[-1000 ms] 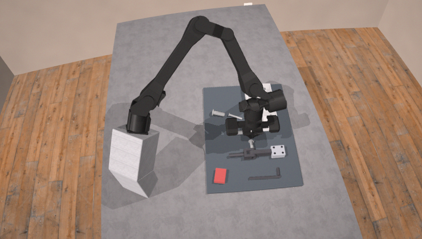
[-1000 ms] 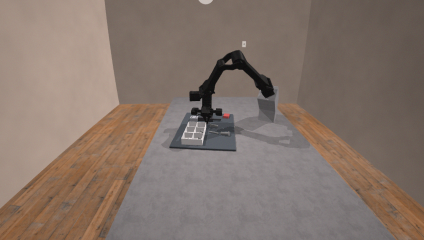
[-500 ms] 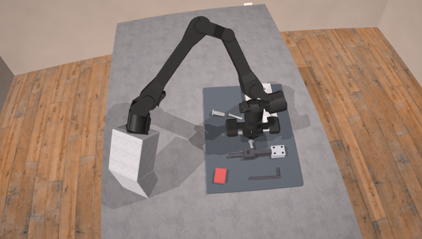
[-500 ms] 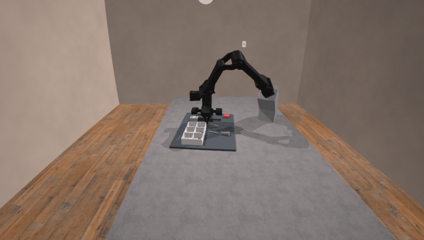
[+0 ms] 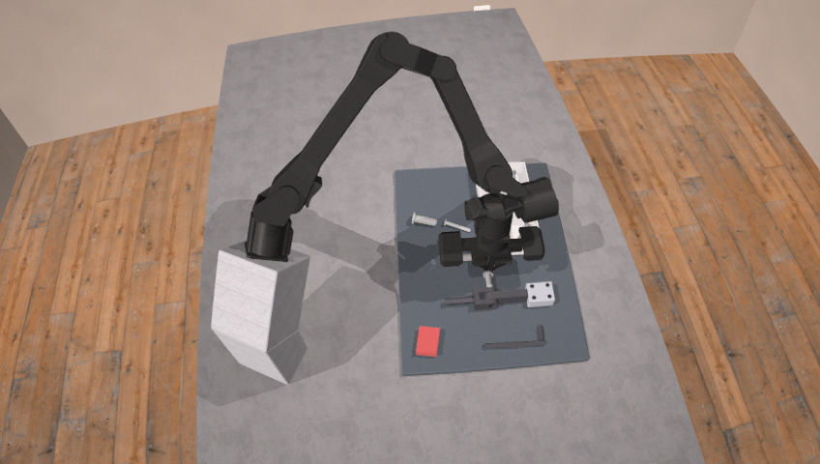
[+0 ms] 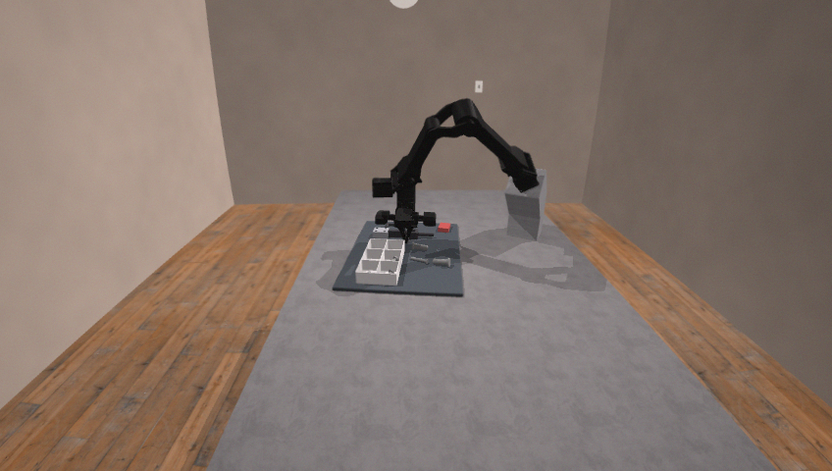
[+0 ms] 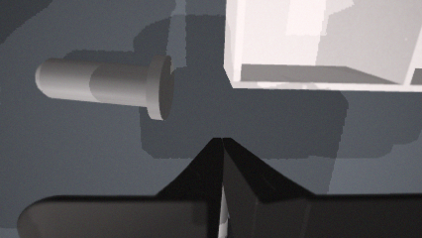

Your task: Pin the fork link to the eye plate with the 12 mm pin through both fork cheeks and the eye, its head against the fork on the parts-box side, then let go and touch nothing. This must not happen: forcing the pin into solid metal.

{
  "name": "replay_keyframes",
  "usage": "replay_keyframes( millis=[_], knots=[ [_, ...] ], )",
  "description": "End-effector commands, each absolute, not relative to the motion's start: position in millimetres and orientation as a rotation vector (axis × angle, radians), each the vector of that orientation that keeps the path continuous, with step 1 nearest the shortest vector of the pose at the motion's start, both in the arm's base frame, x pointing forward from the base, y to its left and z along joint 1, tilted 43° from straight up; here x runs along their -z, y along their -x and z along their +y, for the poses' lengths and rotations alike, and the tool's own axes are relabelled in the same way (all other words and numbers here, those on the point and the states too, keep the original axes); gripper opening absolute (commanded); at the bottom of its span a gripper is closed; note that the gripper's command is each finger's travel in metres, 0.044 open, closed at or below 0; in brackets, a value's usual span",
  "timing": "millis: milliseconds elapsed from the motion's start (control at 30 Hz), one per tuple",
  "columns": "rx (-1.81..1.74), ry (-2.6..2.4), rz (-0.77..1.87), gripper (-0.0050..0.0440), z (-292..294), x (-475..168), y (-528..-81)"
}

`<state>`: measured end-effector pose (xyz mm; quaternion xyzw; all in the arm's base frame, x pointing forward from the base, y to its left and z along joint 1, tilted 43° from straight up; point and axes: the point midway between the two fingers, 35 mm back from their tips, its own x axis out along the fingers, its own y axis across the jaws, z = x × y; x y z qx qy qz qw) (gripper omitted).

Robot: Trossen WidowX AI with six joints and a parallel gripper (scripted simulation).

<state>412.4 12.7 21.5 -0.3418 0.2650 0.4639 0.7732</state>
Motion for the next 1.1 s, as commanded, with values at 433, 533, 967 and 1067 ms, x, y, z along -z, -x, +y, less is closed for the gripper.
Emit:
replay_keyframes(
  millis=[433, 533, 967, 1067],
  knots=[
    [-1.004, 0.741, 0.589, 0.0, 5.5, -12.1, -410.9],
    [-1.004, 0.741, 0.589, 0.0, 4.7, -11.4, -410.7],
    [-1.004, 0.741, 0.589, 0.0, 1.6, -8.9, -410.3],
    [-1.004, 0.741, 0.589, 0.0, 0.5, -8.1, -410.2]
  ],
)
